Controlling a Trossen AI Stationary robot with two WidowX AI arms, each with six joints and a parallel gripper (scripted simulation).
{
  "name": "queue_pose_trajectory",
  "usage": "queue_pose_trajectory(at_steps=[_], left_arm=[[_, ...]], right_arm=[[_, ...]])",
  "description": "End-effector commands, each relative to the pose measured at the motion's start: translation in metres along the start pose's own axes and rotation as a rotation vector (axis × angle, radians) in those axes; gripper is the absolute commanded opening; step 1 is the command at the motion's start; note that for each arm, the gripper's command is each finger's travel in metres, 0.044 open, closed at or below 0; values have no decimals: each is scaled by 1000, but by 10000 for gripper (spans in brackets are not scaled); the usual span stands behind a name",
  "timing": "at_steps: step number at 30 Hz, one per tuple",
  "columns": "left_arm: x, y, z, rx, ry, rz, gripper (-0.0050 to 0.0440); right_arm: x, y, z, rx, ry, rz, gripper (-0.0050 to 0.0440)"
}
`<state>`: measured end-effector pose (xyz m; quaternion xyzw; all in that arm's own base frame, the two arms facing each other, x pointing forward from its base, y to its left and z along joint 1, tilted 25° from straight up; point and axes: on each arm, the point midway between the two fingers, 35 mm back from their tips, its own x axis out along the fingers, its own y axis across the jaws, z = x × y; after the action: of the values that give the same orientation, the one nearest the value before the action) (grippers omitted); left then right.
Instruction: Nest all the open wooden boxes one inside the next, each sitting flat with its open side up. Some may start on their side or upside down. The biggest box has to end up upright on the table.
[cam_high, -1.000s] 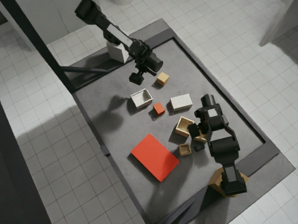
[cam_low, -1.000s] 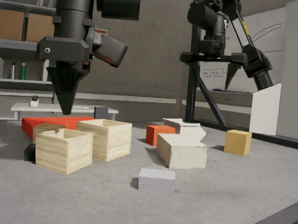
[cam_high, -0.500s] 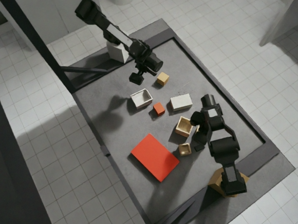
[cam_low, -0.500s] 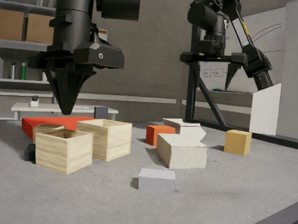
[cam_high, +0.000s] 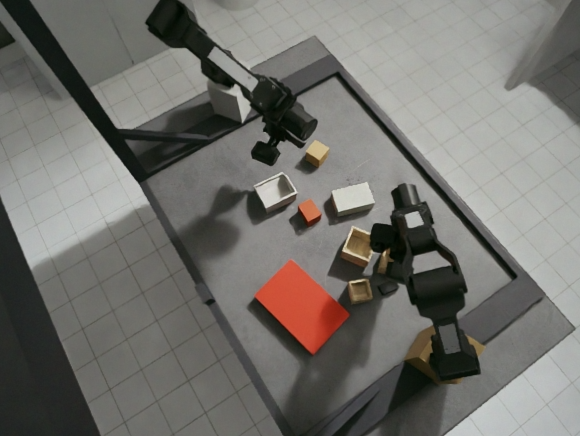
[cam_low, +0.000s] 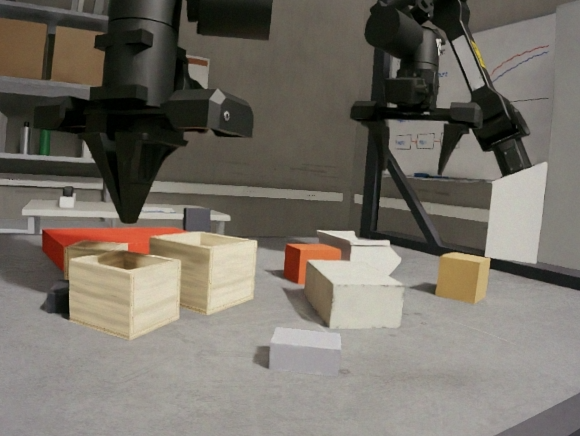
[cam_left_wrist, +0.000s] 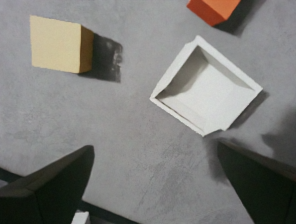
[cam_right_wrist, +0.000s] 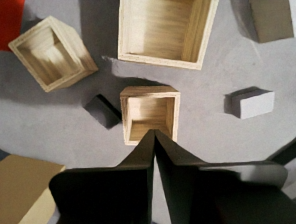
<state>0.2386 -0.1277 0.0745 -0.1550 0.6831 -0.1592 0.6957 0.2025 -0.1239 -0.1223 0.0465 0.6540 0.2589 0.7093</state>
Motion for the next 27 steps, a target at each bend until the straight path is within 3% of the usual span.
queue_pose_trajectory(at_steps=[1,8,22,23,27], left_arm=[[-5,-3,3,8,-19,-5,400],[-5,-3,3,8,-19,-5,400],[-5,-3,3,8,-19,-5,400],[-5,-3,3,8,-19,-5,400],[-5,-3,3,8,-19,-5,400]], right_arm=[[3,1,0,-4,-3,3,-50],[35,4,-1,-1,-3,5,-50],[45,-3,3,-6,-8,-8,-50],[45,-3,4,-7,-8,-9,24],[42,-3,3,-8,-9,-13,120]])
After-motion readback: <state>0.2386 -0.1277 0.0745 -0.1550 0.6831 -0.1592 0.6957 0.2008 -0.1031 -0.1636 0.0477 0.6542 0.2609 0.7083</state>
